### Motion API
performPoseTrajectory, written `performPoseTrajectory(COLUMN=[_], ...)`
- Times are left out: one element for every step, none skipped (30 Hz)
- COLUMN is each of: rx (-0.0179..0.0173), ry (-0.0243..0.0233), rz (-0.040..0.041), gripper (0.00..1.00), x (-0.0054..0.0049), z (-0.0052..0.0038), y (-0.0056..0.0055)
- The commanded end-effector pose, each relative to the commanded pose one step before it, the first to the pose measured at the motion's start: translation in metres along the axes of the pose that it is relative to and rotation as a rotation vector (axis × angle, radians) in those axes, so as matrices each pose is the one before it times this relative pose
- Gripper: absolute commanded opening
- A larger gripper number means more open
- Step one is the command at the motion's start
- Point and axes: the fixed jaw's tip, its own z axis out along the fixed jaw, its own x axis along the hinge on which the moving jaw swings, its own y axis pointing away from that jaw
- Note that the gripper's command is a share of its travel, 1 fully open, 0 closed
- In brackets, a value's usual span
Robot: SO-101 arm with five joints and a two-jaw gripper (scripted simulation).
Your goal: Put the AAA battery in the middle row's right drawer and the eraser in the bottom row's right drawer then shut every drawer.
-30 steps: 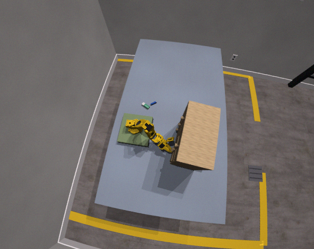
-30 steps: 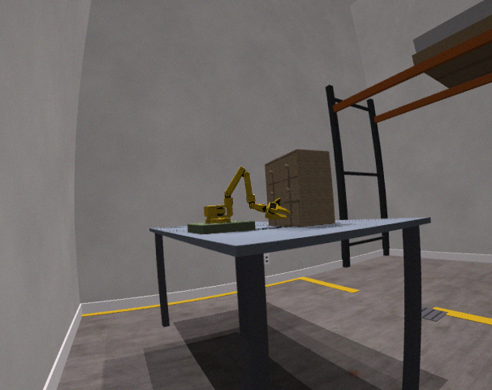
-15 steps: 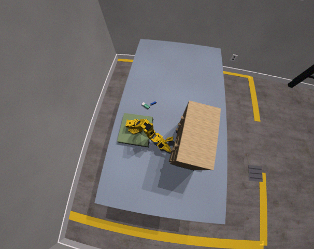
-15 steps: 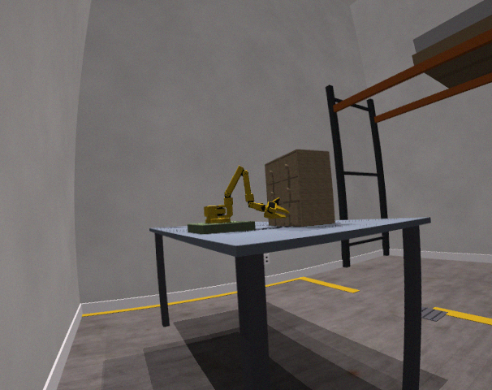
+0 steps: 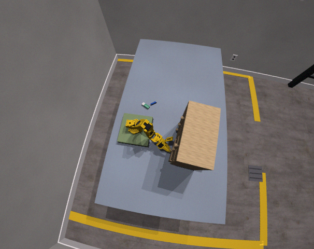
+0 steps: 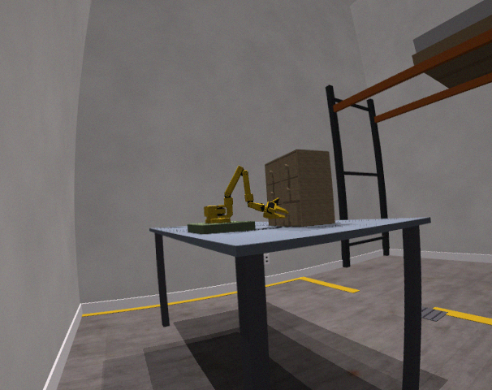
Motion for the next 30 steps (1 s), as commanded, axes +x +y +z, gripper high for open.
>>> performPoseTrajectory(rx=[-0.00503, 0.00052, 0.00051, 0.00052, 0.00051, 0.00052, 0.00051, 0.00052, 0.00000, 0.00000, 0.00051, 0.00041, 0.00000, 0.00000, 0.00000, 0.00000, 0.00000, 0.00000, 0.00000, 0.00000, 0.00000, 0.00000, 0.00000, 0.00000, 0.00000, 0.00000, 0.00000, 0.00055, 0.00055, 0.00055], ry=[0.00044, 0.00056, 0.00057, 0.00056, 0.00057, 0.00056, 0.00057, 0.00056, 0.00000, 0.00000, 0.00057, 0.00045, 0.00001, -0.00001, 0.00001, -0.00001, 0.00001, -0.00001, 0.00001, -0.00001, 0.00001, -0.00001, 0.00001, -0.00001, 0.00001, 0.00000, 0.00000, 0.00060, 0.00061, 0.00060], rz=[-0.00577, 0.00028, 0.00028, 0.00028, 0.00028, 0.00028, 0.00028, 0.00028, 0.00000, 0.00000, 0.00028, 0.00023, 0.00000, 0.00000, 0.00000, 0.00000, 0.00000, 0.00000, 0.00000, 0.00000, 0.00000, 0.00000, 0.00000, 0.00000, 0.00000, 0.00000, 0.00000, 0.00030, 0.00030, 0.00030], gripper=[0.00, 0.00, 0.00, 0.00, 0.00, 0.00, 0.00, 0.00, 0.00, 0.00, 0.00, 0.00, 0.00, 0.00, 0.00, 0.00, 0.00, 0.00, 0.00, 0.00, 0.00, 0.00, 0.00, 0.00, 0.00, 0.00, 0.00, 0.00, 0.00, 0.00], x=[0.00035, 0.00029, 0.00029, 0.00029, 0.00029, 0.00028, 0.00028, 0.00028, 0.00000, 0.00000, 0.00028, 0.00022, 0.00000, 0.00000, 0.00000, 0.00000, 0.00000, 0.00000, 0.00000, 0.00000, 0.00000, 0.00000, 0.00000, 0.00000, 0.00000, 0.00000, 0.00000, 0.00031, 0.00031, 0.00030], z=[-0.004652, -0.000533, -0.000534, -0.000535, -0.000536, -0.000536, -0.000538, -0.000538, 0.000000, 0.000000, -0.000540, -0.000432, 0.000000, 0.000000, 0.000000, 0.000000, 0.000000, 0.000000, 0.000000, 0.000000, 0.000000, 0.000000, 0.000000, 0.000000, 0.000000, 0.000000, 0.000000, -0.000523, -0.000524, -0.000525], y=[0.00109, 0.00000, 0.00000, 0.00000, 0.00000, -0.00001, -0.00001, -0.00001, 0.00000, 0.00000, -0.00001, -0.00001, 0.00000, 0.00000, 0.00000, 0.00000, 0.00000, 0.00000, 0.00000, 0.00000, 0.00000, 0.00000, 0.00000, 0.00000, 0.00000, 0.00000, 0.00000, 0.00000, 0.00000, 0.00000])
